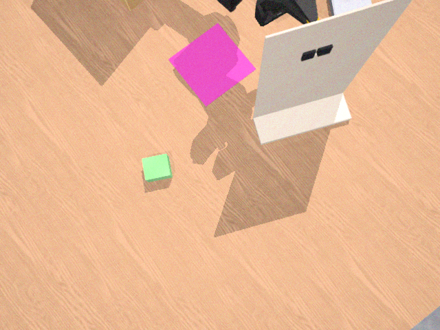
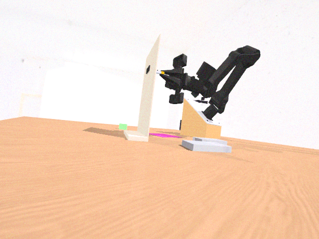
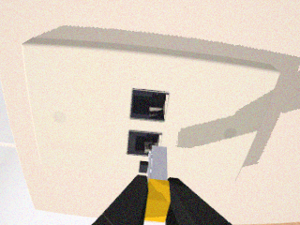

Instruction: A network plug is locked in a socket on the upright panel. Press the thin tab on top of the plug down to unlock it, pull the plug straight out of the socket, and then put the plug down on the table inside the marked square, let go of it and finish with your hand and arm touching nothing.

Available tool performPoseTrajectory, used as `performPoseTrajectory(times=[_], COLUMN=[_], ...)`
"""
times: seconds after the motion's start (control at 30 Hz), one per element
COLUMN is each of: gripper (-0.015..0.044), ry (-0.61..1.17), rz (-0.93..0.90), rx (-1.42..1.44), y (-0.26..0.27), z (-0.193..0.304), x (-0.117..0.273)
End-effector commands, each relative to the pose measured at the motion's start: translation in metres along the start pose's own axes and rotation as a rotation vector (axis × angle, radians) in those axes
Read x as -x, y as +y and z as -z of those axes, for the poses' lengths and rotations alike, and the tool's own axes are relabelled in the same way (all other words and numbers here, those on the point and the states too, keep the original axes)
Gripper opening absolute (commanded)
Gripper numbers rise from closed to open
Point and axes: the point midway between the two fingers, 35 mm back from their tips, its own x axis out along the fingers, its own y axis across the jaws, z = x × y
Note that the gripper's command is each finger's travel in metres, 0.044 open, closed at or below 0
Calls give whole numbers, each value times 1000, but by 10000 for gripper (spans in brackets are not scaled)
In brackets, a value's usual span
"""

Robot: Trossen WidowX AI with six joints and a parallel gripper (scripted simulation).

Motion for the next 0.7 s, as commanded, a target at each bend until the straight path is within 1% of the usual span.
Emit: performPoseTrajectory(times=[0.0,0.67], gripper=[0,0], ry=[-1,-1], rz=[-6,-5], rx=[3,3], y=[1,1], z=[1,4], x=[4,14])
